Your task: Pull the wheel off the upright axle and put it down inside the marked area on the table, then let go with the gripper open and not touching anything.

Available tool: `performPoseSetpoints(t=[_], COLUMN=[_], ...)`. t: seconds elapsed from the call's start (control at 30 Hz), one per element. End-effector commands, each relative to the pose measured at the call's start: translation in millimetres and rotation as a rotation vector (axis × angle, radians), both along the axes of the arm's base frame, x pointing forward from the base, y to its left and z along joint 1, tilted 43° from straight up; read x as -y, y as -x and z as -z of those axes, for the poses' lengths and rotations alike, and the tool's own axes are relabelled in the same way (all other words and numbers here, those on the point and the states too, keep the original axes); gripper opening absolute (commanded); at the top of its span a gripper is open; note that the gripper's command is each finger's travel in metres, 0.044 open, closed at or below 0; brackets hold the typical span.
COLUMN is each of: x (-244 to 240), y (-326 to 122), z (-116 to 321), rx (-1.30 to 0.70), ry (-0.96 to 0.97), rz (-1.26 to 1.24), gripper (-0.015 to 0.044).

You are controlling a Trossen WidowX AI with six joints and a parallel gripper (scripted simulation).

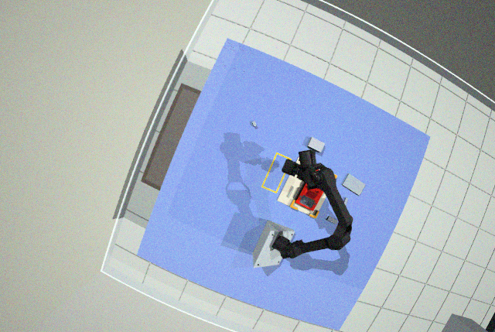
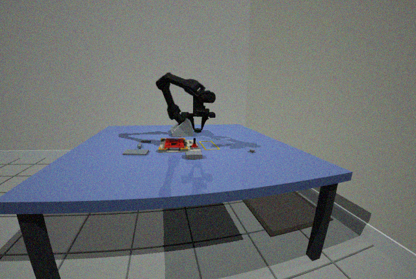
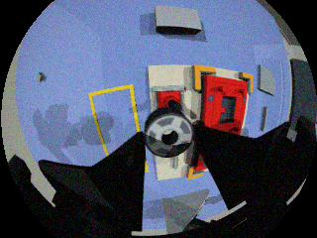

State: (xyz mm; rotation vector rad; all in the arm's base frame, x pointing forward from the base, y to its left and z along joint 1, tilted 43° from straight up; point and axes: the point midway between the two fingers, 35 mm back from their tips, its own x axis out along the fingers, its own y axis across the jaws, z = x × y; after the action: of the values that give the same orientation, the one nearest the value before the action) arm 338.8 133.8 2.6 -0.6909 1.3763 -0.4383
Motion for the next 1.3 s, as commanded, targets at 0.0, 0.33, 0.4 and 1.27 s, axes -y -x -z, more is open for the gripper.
performPoseSetpoints(t=[0.0, 0.33, 0.4, 1.27], x=[-19.9, -51.6, -51.6, 18.3], y=[21.3, 63.7, 63.7, 47.2], z=[19.7, 51.9, 51.9, 128.7], rx=[-0.013, -0.012, -0.012, -0.010], ry=[-0.001, 0.000, 0.000, 0.004], rz=[-0.006, -0.002, -0.002, -0.002], gripper=[0.0000, 0.0000, 0.0000, 0.0000])
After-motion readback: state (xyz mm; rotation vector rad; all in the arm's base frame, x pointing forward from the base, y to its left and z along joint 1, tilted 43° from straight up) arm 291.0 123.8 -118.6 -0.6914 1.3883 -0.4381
